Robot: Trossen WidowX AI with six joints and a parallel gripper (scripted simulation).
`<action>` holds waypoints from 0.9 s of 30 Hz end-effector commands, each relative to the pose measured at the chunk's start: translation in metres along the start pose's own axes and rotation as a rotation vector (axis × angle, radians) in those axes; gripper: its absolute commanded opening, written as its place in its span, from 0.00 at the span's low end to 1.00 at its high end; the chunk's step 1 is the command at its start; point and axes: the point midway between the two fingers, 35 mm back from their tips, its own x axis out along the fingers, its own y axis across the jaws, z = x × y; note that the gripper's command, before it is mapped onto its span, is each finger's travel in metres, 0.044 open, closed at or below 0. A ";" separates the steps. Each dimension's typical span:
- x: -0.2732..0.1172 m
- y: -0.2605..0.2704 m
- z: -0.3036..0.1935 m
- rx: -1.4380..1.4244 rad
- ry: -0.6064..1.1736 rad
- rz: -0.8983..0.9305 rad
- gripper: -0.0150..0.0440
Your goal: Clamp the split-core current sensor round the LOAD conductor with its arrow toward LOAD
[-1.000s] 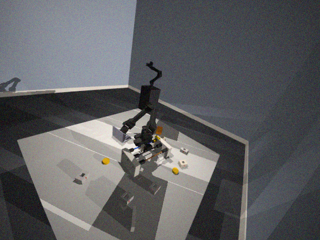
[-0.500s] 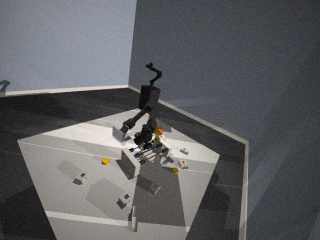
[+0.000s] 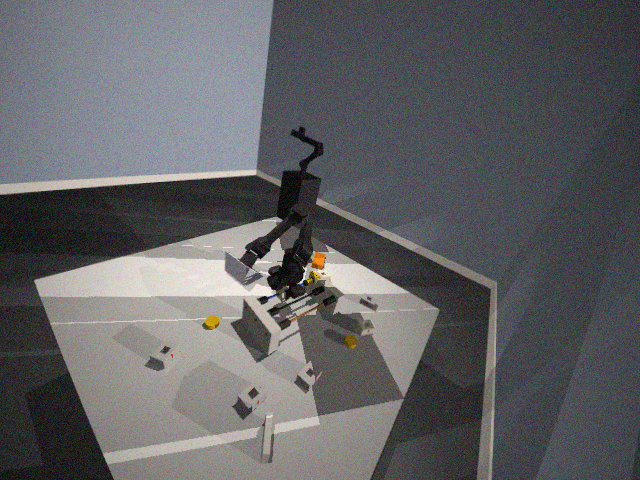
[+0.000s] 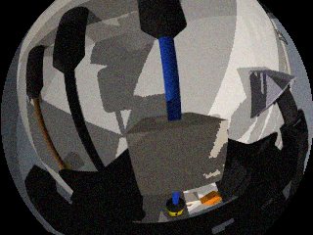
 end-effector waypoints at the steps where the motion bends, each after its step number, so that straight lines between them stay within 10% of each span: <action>1: 0.000 0.000 0.000 0.000 -0.002 0.001 0.43; 14: -0.001 0.000 0.001 0.001 -0.002 -0.005 1.00; 27: 0.000 0.000 0.000 0.002 0.001 0.000 0.48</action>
